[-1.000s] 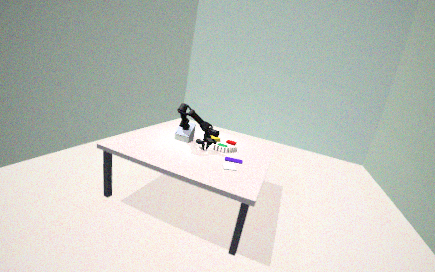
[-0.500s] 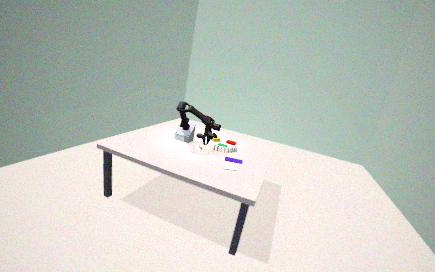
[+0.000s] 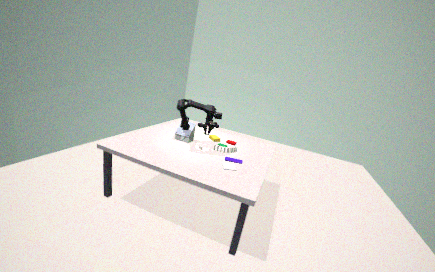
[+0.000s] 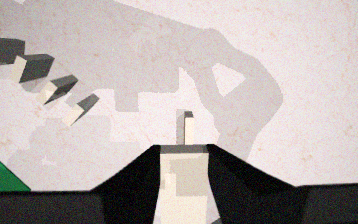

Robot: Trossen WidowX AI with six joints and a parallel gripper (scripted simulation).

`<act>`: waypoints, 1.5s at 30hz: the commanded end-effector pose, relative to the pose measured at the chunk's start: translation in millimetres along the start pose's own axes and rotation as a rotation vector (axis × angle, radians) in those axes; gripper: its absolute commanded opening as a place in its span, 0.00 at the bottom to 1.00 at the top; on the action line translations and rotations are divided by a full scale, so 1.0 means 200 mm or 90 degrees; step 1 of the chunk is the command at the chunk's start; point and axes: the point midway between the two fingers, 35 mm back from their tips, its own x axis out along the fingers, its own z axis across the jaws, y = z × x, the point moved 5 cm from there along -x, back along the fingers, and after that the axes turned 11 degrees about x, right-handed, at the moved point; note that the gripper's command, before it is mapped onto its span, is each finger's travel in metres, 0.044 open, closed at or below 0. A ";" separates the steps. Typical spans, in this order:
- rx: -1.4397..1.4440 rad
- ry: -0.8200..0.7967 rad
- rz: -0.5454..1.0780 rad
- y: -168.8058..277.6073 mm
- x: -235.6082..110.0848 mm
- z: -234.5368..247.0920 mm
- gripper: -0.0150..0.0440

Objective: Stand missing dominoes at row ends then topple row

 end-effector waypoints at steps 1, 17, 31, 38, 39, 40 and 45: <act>0.007 0.002 0.004 -0.01 -0.04 -0.01 0.44; -0.473 0.000 0.001 -0.68 -0.05 -0.14 0.44; -0.494 0.002 0.000 -0.71 -0.04 -0.15 0.44; -0.462 -0.067 0.011 -0.69 0.04 -0.13 0.44; -0.456 -0.080 0.012 -0.69 0.05 -0.13 0.44; -0.451 -0.093 0.013 -0.69 0.07 -0.12 0.44; -0.424 -0.155 0.009 -0.68 0.14 -0.11 0.44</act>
